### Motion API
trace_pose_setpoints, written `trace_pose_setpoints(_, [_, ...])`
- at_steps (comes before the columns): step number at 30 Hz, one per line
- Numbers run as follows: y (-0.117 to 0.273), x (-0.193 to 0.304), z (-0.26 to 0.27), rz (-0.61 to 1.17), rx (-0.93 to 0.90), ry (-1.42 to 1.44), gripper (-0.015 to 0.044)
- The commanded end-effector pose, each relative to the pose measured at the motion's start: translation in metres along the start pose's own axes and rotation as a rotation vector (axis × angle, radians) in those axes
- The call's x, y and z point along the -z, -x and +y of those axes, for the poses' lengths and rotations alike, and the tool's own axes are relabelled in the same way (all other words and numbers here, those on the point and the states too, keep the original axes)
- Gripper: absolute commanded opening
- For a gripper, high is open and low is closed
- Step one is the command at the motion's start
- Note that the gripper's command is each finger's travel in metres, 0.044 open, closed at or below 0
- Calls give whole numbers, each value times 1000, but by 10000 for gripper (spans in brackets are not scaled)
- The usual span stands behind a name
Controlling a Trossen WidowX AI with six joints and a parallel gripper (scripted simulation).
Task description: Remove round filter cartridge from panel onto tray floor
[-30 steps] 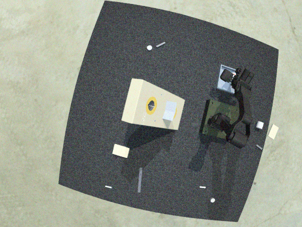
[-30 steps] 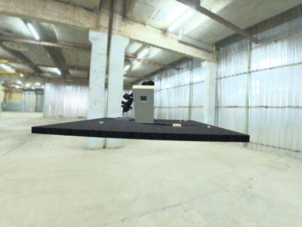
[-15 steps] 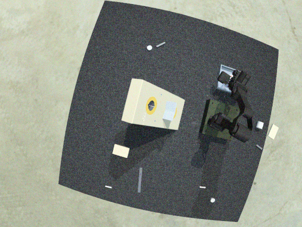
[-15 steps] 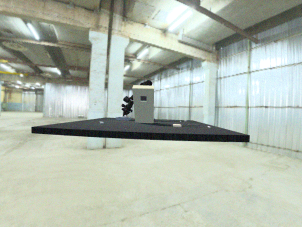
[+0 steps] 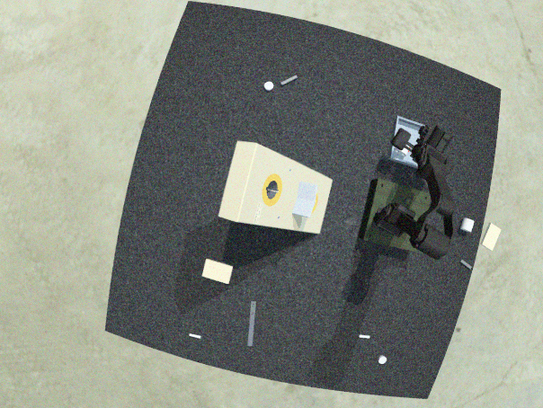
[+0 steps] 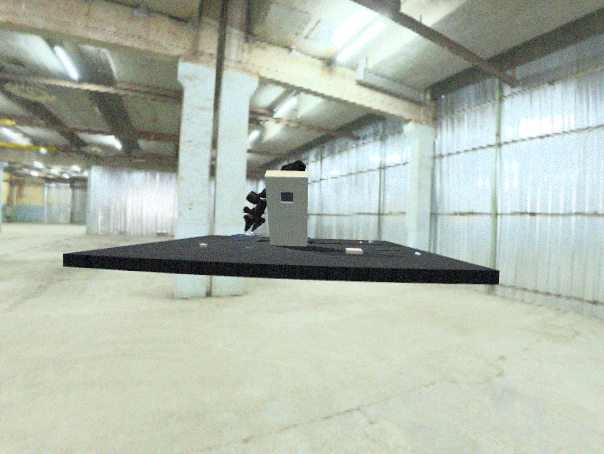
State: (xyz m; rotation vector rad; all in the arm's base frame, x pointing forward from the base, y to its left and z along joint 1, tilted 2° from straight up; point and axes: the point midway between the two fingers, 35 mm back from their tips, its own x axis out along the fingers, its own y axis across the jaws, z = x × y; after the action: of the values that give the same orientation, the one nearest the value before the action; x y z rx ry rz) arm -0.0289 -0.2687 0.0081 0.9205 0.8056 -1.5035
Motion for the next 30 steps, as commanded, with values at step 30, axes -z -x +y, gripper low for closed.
trace_pose_setpoints(30, [42, -31, 0, -39, 0, -1, 440])
